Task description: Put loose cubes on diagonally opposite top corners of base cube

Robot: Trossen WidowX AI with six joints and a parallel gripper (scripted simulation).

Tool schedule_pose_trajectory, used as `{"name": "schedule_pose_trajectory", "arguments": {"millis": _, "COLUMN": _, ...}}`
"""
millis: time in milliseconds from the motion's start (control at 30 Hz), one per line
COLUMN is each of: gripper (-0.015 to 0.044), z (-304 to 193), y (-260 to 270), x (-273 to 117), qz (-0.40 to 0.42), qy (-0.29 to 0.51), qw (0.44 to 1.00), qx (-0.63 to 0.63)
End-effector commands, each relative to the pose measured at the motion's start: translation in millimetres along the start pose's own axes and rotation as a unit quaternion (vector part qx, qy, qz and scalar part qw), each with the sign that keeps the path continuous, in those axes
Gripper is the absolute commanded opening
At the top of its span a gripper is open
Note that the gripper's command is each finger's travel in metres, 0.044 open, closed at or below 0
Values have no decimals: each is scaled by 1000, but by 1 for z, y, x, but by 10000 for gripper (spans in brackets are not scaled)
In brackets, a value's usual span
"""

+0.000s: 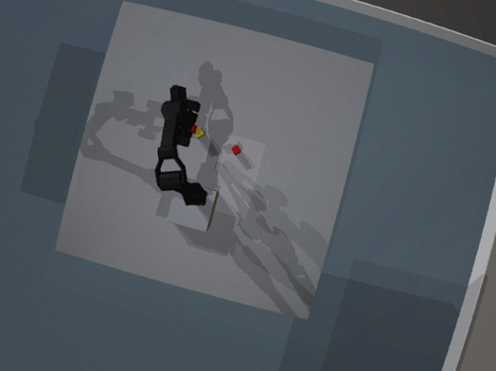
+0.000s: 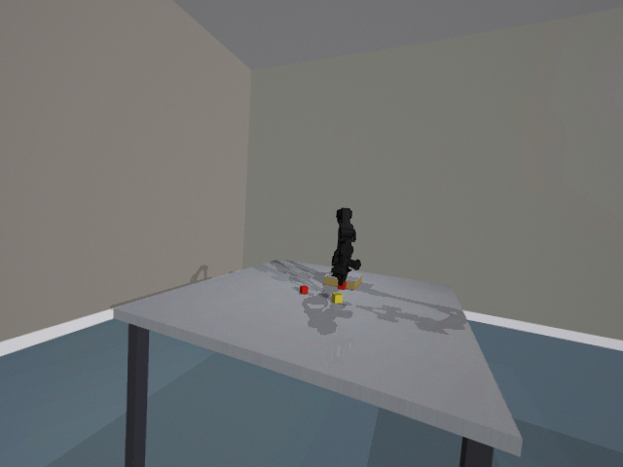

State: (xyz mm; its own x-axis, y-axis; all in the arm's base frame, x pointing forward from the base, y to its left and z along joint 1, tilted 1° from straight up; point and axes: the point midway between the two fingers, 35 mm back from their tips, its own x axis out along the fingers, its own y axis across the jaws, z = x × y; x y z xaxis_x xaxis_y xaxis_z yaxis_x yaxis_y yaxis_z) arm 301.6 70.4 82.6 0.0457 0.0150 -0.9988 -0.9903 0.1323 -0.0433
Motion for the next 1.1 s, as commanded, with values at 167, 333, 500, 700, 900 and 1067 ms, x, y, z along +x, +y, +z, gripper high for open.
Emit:
{"name": "schedule_pose_trajectory", "arguments": {"millis": 167, "gripper": 105, "z": 0, "y": 0, "x": 12, "qz": -1, "qy": 1, "qw": 1000, "qx": 3}}
{"name": "schedule_pose_trajectory", "arguments": {"millis": 333, "gripper": 105, "z": 0, "y": 0, "x": 23, "qz": -1, "qy": 1, "qw": 1000, "qx": 3}}
{"name": "schedule_pose_trajectory", "arguments": {"millis": 500, "gripper": 105, "z": 0, "y": 0, "x": 26, "qz": -1, "qy": 1, "qw": 1000, "qx": 3}}
{"name": "schedule_pose_trajectory", "arguments": {"millis": 700, "gripper": 105, "z": 0, "y": 0, "x": 26, "qz": -1, "qy": 1, "qw": 1000, "qx": 3}}
{"name": "schedule_pose_trajectory", "arguments": {"millis": 900, "gripper": 105, "z": 0, "y": 0, "x": 27, "qz": -1, "qy": 1, "qw": 1000, "qx": 3}}
{"name": "schedule_pose_trajectory", "arguments": {"millis": 1067, "gripper": 105, "z": 0, "y": 0, "x": 27, "qz": -1, "qy": 1, "qw": 1000, "qx": 3}}
